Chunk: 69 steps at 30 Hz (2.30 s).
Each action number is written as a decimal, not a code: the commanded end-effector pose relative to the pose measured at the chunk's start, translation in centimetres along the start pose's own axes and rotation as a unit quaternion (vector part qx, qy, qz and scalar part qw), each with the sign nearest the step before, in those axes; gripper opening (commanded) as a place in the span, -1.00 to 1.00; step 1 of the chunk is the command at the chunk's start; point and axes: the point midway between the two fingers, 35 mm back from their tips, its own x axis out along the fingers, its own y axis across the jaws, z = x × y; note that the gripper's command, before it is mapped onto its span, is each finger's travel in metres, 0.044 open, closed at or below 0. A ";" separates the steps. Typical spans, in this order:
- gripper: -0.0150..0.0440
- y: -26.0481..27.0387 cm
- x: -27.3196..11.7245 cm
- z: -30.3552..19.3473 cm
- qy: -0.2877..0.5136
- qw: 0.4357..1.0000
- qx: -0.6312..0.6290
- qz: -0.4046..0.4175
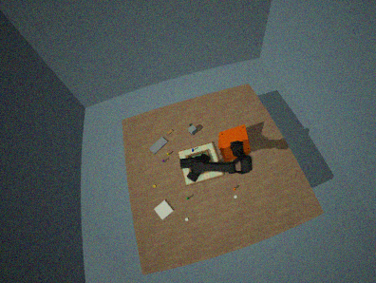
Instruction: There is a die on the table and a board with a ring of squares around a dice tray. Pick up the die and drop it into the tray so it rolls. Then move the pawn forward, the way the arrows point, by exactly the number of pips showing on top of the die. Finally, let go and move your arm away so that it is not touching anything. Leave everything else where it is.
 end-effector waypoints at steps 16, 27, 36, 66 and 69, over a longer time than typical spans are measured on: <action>-0.49 -7.7 2.0 5.6 0.007 0.946 0.324 -0.001; -0.49 -8.7 2.8 5.7 -0.033 0.936 0.349 -0.042; -0.49 -9.3 3.5 5.5 -0.157 0.918 0.344 -0.120; -0.49 -6.9 -0.4 4.0 -0.377 0.858 0.317 -0.143; -0.49 -6.7 -0.5 4.0 -0.377 0.858 0.317 -0.143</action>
